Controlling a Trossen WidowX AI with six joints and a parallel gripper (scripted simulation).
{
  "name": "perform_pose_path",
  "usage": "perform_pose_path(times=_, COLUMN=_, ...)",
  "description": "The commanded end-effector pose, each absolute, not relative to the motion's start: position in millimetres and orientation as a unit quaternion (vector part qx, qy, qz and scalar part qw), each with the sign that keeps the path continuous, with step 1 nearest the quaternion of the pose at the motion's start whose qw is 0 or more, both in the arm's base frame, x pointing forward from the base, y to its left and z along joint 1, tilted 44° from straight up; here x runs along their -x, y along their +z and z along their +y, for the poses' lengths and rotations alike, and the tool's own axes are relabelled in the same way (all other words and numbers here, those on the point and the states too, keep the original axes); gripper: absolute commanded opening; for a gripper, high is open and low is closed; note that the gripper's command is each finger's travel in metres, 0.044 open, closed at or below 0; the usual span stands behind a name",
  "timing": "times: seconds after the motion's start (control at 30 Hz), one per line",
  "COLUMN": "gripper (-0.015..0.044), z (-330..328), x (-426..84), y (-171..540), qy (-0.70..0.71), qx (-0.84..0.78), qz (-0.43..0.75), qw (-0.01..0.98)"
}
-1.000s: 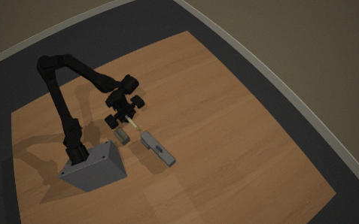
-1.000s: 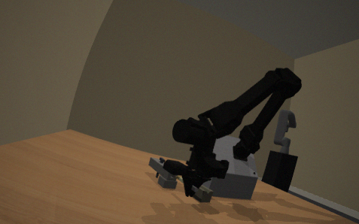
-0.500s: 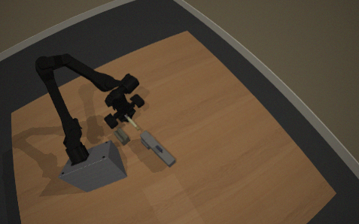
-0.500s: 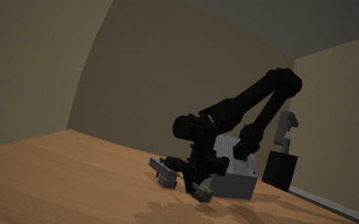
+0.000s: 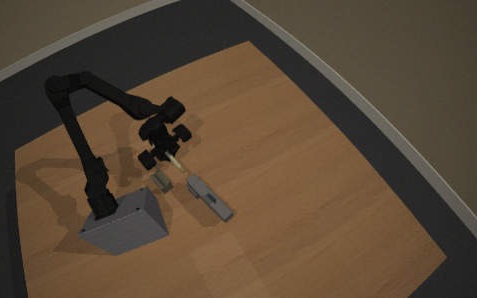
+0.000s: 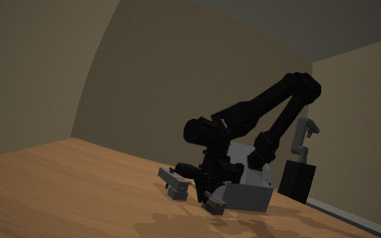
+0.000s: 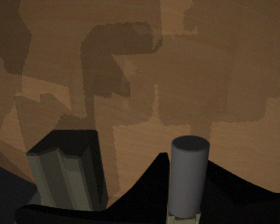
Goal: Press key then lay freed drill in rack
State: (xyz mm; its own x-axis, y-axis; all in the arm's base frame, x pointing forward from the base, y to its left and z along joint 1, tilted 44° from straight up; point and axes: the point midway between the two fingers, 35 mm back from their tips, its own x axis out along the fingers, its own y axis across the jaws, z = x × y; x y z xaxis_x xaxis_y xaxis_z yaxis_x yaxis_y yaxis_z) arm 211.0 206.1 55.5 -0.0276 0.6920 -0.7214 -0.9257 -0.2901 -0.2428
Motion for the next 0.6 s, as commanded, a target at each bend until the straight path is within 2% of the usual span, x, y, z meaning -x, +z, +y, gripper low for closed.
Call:
perform_pose_path(times=0.0, gripper=0.0, z=204.4, x=-211.1, y=58.0, qy=0.702, qx=0.392, qz=0.147, qw=0.577)
perform_pose_path(times=0.57, gripper=0.0, z=197.1, x=-211.6, y=64.7, qy=0.702, qx=0.392, qz=0.147, qw=0.576)
